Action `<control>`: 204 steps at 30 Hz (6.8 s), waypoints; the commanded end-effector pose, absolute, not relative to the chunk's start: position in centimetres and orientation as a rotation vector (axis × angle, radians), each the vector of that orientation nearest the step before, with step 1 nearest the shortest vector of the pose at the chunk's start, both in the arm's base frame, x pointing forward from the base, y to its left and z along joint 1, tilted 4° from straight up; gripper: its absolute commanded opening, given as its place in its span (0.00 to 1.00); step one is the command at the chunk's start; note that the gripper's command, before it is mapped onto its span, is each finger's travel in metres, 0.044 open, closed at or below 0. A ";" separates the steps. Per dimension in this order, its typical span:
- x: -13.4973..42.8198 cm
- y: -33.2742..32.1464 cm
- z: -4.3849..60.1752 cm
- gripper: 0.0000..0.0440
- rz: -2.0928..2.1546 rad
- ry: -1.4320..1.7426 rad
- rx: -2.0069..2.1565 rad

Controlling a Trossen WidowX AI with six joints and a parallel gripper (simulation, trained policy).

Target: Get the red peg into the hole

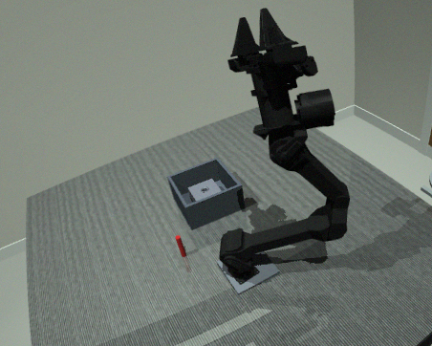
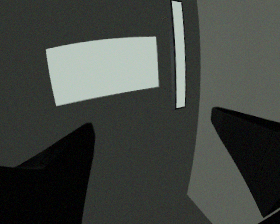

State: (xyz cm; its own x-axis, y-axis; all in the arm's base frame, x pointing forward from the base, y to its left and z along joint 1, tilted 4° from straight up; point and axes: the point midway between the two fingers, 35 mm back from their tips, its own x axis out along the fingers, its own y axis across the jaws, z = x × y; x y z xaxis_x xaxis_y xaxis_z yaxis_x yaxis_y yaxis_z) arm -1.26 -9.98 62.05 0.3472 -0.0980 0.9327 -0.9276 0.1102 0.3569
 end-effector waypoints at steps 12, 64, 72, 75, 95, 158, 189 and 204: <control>6.4 -0.5 59.1 1.00 0.698 -0.705 1.137; 21.8 9.3 22.0 1.00 -0.172 0.893 0.685; 19.6 9.8 17.0 1.00 -0.331 1.126 0.622; 18.8 10.0 15.4 1.00 -0.393 1.199 0.597; 17.7 11.5 6.1 1.00 -0.572 1.327 0.521; 28.3 -0.3 14.7 0.00 -0.875 0.991 0.580; 33.7 -8.1 8.2 0.25 -0.795 1.154 0.503; 37.4 -8.4 9.4 0.92 -0.687 1.213 0.520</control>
State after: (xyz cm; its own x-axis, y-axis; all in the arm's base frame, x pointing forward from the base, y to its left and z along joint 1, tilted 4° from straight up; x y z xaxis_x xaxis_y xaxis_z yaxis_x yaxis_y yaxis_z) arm 36.62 -8.54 8.93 0.1853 -0.2167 -0.9585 0.7307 0.6826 -0.0130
